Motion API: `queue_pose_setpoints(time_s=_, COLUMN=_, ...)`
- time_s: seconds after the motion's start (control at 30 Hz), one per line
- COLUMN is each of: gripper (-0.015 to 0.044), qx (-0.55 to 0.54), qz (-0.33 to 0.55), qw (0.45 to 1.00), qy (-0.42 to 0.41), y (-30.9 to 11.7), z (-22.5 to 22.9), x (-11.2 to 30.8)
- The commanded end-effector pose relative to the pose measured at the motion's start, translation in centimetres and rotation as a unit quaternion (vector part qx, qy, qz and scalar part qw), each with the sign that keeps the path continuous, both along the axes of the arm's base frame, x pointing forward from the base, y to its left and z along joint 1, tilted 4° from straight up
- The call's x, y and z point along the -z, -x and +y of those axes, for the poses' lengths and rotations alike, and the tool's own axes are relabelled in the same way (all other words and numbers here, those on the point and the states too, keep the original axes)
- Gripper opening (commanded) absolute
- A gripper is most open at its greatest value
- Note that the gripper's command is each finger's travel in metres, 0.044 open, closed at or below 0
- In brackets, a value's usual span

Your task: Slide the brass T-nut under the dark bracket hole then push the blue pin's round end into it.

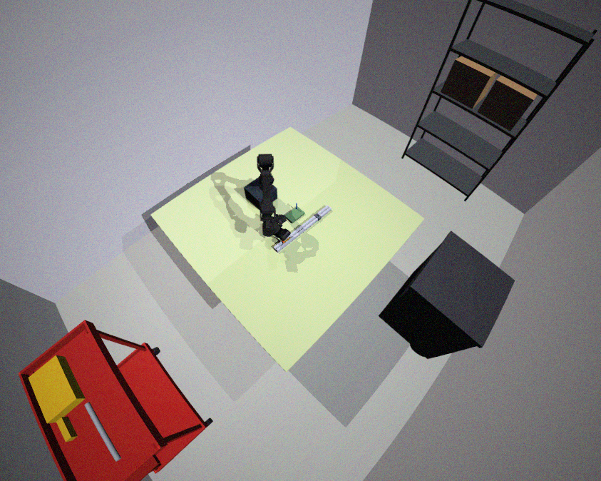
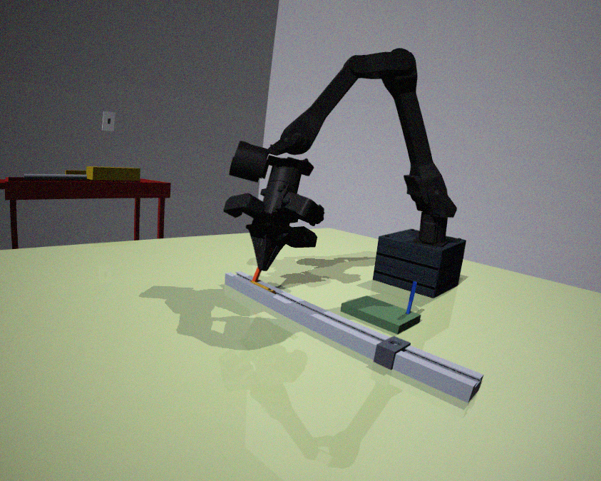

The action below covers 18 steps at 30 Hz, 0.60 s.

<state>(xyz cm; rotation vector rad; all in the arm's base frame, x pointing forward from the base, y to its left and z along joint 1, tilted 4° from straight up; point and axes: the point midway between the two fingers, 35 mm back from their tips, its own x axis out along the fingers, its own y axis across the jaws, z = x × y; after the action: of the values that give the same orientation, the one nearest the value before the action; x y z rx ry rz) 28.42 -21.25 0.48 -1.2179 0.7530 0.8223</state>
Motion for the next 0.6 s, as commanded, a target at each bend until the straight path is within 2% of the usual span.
queue_pose_setpoints(time_s=0.0, gripper=-0.0150, qx=0.001, qz=0.003, qw=1.000, qy=0.003, y=-0.25, z=-0.24, x=-0.23)
queue_pose_setpoints(time_s=0.57, gripper=-0.0150, qx=0.002, qz=0.024, qw=1.000, qy=-0.001, y=-0.47, z=-0.27, x=-0.35)
